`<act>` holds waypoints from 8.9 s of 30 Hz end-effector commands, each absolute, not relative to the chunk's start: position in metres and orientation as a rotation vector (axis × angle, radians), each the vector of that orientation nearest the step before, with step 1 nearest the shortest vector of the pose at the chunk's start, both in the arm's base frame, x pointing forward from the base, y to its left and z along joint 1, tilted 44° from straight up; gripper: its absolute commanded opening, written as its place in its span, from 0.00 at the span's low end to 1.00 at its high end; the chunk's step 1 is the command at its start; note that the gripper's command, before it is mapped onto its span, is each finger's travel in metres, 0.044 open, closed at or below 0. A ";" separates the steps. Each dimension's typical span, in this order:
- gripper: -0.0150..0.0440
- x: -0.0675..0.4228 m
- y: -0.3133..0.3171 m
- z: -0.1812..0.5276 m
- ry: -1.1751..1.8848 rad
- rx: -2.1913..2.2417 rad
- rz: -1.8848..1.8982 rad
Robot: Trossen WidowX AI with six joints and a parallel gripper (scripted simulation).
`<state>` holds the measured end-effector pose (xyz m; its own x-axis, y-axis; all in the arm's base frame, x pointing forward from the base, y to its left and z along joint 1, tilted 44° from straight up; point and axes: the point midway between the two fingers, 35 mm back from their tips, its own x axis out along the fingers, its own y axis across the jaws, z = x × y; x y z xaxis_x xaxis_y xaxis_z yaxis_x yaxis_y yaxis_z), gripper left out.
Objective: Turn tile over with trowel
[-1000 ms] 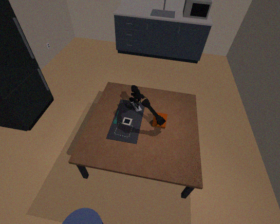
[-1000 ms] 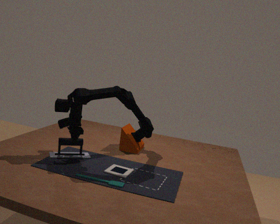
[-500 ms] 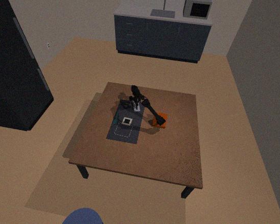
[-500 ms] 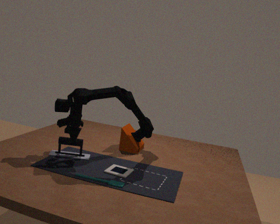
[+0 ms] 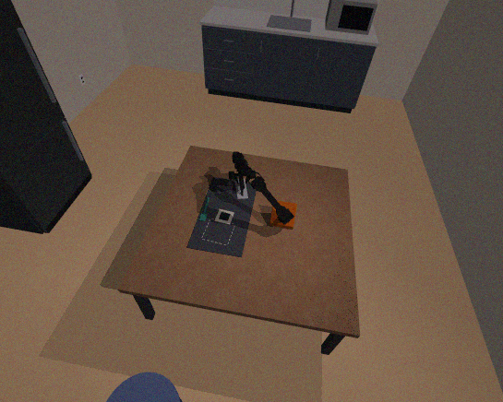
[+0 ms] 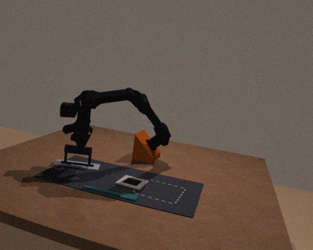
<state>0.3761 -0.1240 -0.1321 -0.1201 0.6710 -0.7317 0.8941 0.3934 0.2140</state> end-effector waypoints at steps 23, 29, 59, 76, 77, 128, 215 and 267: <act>0.71 0.381 -0.154 -0.099 1.865 1.363 -0.380; 0.71 0.381 -0.155 -0.100 1.851 1.238 -0.202; 0.71 0.383 -0.156 -0.102 1.571 0.490 0.687; 0.71 0.383 -0.158 -0.103 1.284 0.048 1.098; 0.71 0.383 -0.158 -0.103 1.264 0.022 1.120; 0.71 0.385 -0.156 -0.111 0.315 -0.968 1.757; 0.56 0.382 -0.131 -0.140 0.856 -0.456 1.484; 0.76 0.397 -0.172 -0.110 0.993 -0.363 1.237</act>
<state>0.3953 -0.1717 -0.1063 -0.0326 0.6206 -0.7834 -0.9425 0.2418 0.2308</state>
